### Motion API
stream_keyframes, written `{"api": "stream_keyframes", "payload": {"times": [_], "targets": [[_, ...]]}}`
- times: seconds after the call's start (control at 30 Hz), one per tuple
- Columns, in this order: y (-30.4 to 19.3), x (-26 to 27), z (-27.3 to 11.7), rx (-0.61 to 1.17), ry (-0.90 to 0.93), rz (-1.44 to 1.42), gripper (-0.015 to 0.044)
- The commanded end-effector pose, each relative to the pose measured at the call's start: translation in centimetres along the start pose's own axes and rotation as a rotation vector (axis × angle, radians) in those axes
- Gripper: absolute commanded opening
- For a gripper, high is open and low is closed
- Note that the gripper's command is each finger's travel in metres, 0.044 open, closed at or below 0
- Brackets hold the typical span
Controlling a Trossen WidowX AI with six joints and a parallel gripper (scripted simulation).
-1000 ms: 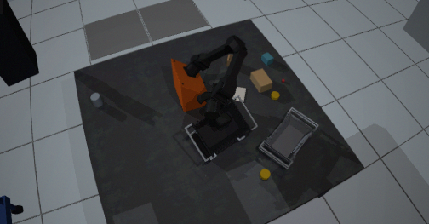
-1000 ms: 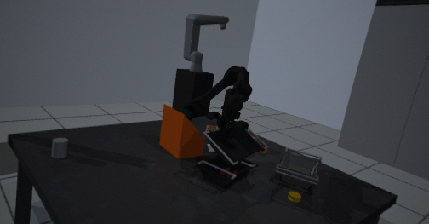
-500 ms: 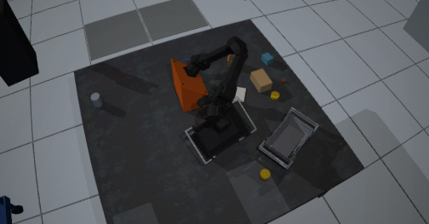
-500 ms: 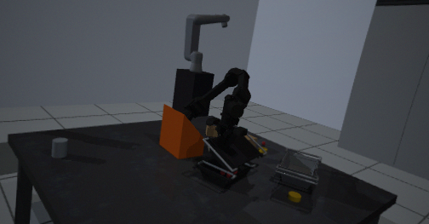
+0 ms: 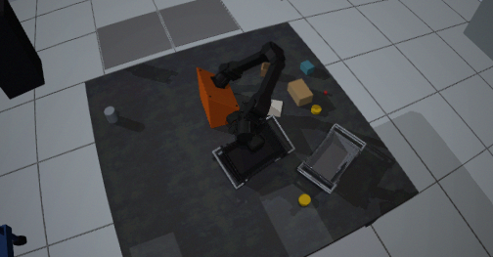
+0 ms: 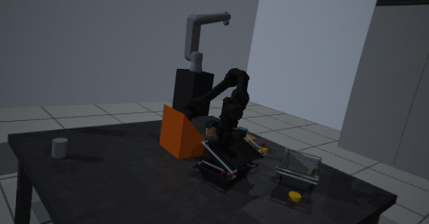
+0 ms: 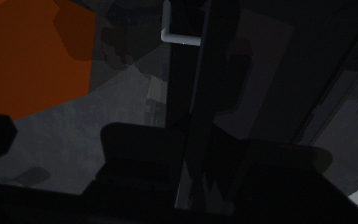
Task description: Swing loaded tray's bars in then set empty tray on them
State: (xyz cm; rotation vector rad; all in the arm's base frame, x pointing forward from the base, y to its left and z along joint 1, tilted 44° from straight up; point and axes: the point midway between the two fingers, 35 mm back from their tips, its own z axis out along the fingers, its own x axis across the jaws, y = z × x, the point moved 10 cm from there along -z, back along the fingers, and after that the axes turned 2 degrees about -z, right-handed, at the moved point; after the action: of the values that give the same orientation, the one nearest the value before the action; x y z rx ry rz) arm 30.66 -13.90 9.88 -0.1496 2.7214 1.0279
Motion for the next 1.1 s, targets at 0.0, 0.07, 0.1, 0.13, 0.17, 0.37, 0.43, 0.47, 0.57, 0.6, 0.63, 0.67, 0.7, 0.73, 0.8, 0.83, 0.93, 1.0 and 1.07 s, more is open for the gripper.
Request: {"api": "stream_keyframes", "payload": {"times": [0.0, 0.07, 0.1, 0.13, 0.17, 0.37, 0.43, 0.47, 0.57, 0.6, 0.63, 0.67, 0.7, 0.73, 0.8, 0.83, 0.93, 1.0, 1.07], "targets": [[0.0, 0.4, 0.4, 0.0, -0.002, 0.004, 0.0], [0.0, 0.6, 0.5, -0.001, -0.001, 0.004, 0.0], [0.1, 0.7, 0.6, -0.001, -0.001, 0.004, 0.0], [0.1, 0.8, 0.6, -0.001, -0.001, 0.004, 0.0], [0.1, 0.8, 0.7, -0.001, -0.001, 0.004, 0.0], [0.1, 0.9, 0.8, -0.001, -0.001, 0.004, 0.0], [0.1, 1.0, 1.0, -0.001, -0.001, 0.004, 0.0], [0.1, 1.1, 1.1, -0.001, -0.001, 0.004, 0.0], [0.1, 1.2, 1.3, -0.001, -0.001, 0.004, 0.0], [0.1, 1.2, 1.3, -0.001, -0.001, 0.004, 0.0], [0.1, 1.2, 1.3, -0.001, -0.001, 0.004, 0.0], [0.1, 1.2, 1.3, -0.001, -0.001, 0.004, 0.0], [0.1, 1.2, 1.3, -0.001, -0.001, 0.004, 0.0], [0.0, 1.2, 1.3, -0.001, -0.001, 0.004, 0.0], [0.0, 1.3, 1.4, -0.001, -0.001, 0.004, 0.0], [0.0, 1.4, 1.5, -0.001, -0.001, 0.004, 0.0], [0.0, 1.6, 1.8, -0.001, -0.001, 0.004, 0.0], [0.0, 1.6, 1.9, -0.001, -0.001, 0.004, 0.0], [0.0, 1.6, 1.9, -0.001, -0.001, 0.004, 0.0]]}}
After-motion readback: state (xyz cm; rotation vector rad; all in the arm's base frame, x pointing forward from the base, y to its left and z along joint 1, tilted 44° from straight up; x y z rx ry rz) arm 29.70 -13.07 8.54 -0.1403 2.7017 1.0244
